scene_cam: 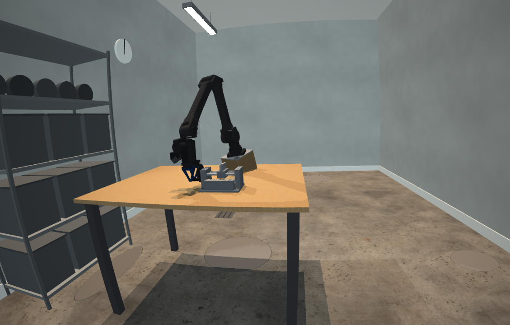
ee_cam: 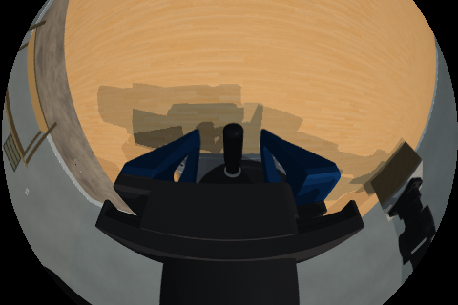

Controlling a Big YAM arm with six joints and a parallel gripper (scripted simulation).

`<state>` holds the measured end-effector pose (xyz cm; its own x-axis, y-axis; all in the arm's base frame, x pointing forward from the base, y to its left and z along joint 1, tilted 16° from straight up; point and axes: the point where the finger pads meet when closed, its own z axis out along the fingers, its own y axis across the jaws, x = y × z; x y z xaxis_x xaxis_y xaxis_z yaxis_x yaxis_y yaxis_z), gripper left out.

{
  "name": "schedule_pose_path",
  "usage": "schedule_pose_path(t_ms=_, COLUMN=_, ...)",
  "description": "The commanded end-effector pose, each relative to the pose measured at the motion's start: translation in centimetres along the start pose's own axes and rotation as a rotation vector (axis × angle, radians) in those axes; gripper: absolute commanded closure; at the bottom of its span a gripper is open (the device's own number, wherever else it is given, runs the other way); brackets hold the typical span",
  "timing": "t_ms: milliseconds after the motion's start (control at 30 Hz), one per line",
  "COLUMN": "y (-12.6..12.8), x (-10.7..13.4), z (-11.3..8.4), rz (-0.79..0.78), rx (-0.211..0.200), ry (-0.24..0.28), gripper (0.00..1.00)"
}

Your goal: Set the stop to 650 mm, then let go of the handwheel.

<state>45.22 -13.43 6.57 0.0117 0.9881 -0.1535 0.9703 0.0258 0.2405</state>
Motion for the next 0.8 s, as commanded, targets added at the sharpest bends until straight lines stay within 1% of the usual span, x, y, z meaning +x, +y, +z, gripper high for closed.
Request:
schedule_pose_path(t_ms=0, y=0.23, x=-0.79, z=0.60, rz=0.006, rx=-0.004, ry=-0.004, gripper=0.47)
schedule_pose_path(t_ms=533, y=0.23, x=-0.79, z=0.60, rz=0.006, rx=-0.004, ry=-0.004, gripper=0.47)
schedule_pose_path(t_ms=567, y=0.23, x=-0.79, z=0.60, rz=0.006, rx=-0.004, ry=-0.004, gripper=0.94)
schedule_pose_path(t_ms=767, y=0.80, x=-0.99, z=0.32, rz=0.009, rx=-0.015, ry=-0.008, gripper=0.94)
